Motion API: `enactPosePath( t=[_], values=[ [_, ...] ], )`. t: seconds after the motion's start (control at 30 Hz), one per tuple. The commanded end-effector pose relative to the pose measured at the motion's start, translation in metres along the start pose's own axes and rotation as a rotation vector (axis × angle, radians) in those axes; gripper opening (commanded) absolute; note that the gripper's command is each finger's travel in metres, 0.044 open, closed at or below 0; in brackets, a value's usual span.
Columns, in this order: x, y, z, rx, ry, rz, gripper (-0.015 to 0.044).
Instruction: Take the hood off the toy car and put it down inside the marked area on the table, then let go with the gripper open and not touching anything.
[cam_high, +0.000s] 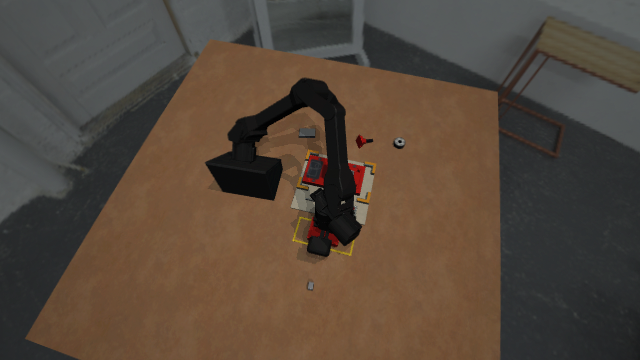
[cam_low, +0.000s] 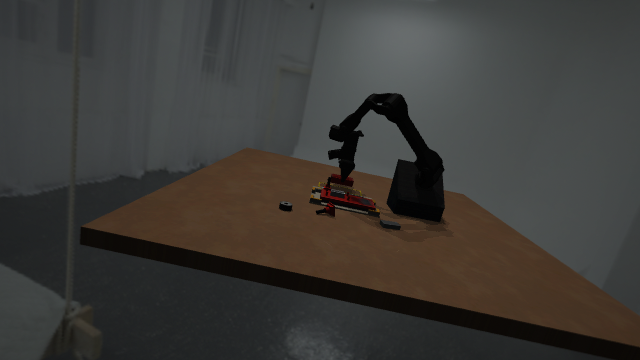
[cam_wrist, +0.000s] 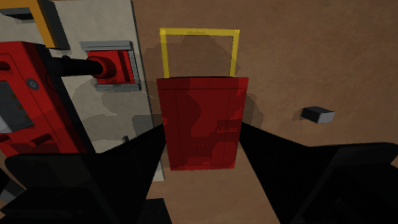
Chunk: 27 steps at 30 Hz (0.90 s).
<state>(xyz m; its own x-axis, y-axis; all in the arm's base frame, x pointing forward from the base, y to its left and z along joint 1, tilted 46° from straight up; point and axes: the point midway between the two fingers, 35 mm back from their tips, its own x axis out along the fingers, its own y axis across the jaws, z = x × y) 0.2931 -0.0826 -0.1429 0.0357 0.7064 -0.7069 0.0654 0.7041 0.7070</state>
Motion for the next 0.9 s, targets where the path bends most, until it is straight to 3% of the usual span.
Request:
enactPosePath(
  t=[0.0, 0.87],
  values=[
    [0.003, 0.001, 0.000, 0.005, -0.004, 0.005, 0.0000],
    [0.015, 0.001, 0.000, 0.005, -0.003, 0.006, 0.0000]
  ],
)
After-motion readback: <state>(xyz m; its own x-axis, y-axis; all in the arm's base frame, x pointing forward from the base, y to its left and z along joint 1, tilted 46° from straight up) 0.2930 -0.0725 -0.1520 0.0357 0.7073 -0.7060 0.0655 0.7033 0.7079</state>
